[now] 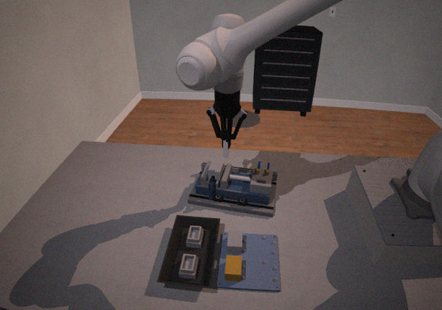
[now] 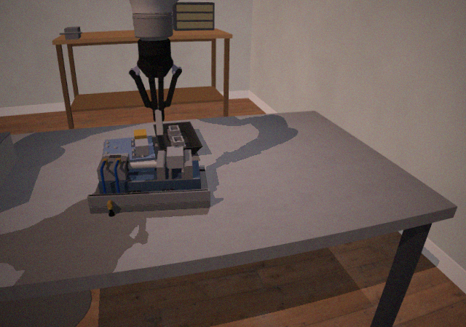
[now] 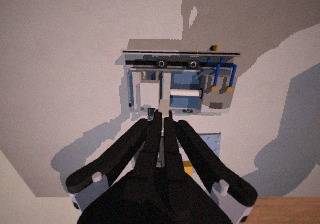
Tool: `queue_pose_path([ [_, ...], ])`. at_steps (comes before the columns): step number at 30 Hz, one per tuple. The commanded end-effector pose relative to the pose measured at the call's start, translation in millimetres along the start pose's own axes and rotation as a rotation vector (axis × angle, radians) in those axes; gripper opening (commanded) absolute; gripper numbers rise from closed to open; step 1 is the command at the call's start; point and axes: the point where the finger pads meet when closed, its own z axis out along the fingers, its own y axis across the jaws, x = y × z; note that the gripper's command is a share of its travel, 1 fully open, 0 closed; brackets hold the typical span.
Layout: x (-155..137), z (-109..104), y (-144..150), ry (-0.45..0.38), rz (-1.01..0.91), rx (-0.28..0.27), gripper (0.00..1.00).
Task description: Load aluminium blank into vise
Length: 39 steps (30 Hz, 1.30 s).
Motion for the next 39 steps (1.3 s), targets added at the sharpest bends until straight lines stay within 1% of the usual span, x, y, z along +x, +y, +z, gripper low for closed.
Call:
queue_pose_path([
  [1,1.4,11.9,3.1,0.000,0.001,-0.007,0.00],
  [9,1.5,27.1,2.5,0.000,0.001,-0.007,0.00],
  [11,1.5,27.1,2.5,0.000,0.001,-0.007,0.00],
  [22,1.6,42.6,2.0,0.000,0.001,-0.007,0.00],
  [39,1.6,47.6,1.8,0.000,0.001,-0.007,0.00],
])
